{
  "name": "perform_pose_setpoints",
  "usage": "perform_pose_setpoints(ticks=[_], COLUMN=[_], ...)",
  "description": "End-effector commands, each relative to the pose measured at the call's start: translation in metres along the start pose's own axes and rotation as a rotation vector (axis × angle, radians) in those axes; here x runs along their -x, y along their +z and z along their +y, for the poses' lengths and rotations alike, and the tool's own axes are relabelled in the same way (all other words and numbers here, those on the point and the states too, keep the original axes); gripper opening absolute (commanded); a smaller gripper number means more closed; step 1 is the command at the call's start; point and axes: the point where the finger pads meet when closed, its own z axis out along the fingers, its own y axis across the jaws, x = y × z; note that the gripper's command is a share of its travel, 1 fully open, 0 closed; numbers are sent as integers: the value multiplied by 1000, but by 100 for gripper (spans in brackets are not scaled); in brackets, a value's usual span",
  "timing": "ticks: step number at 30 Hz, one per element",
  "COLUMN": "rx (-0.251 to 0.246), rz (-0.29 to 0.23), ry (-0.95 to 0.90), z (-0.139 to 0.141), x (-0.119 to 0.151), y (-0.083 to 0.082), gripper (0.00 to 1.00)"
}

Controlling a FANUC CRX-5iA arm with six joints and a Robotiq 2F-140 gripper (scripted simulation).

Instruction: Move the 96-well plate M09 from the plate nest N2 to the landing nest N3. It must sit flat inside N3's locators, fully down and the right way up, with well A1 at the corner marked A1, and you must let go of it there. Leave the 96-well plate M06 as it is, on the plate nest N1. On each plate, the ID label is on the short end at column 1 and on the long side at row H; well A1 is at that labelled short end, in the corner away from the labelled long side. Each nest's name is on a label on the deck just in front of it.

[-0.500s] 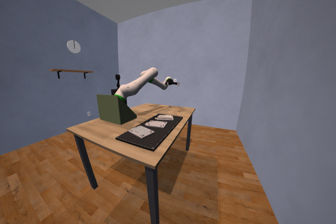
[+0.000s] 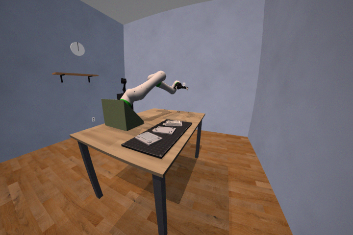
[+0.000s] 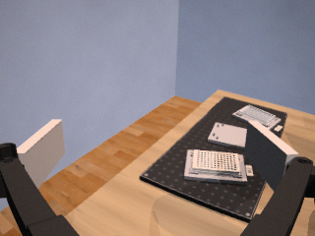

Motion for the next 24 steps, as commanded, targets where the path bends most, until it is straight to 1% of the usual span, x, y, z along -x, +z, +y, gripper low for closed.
perform_pose_setpoints(ticks=[1,6,9,11,12,13,15,16,17,19,21,22,23,24], rx=[0,5,23,45,59,76,114,114,134,134,176,176,196,196], rz=[0,-2,-8,-18,-25,-35,-64,-64,-84,-84,-137,-137,-170,-170], ry=[0,-12,-57,-113,-150,-191,-289,-289,-344,-344,-465,-465,-529,-529], z=[0,0,-1,-2,-2,-2,-1,-1,1,1,8,8,13,13], x=[0,-1,-2,-4,-5,-7,-11,-11,-14,-14,-21,-21,-25,-25], y=[0,3,16,33,43,55,85,85,102,102,140,140,161,161], gripper=[100,100,100,100,100,100,100,100,100,100,100,100,100,100])
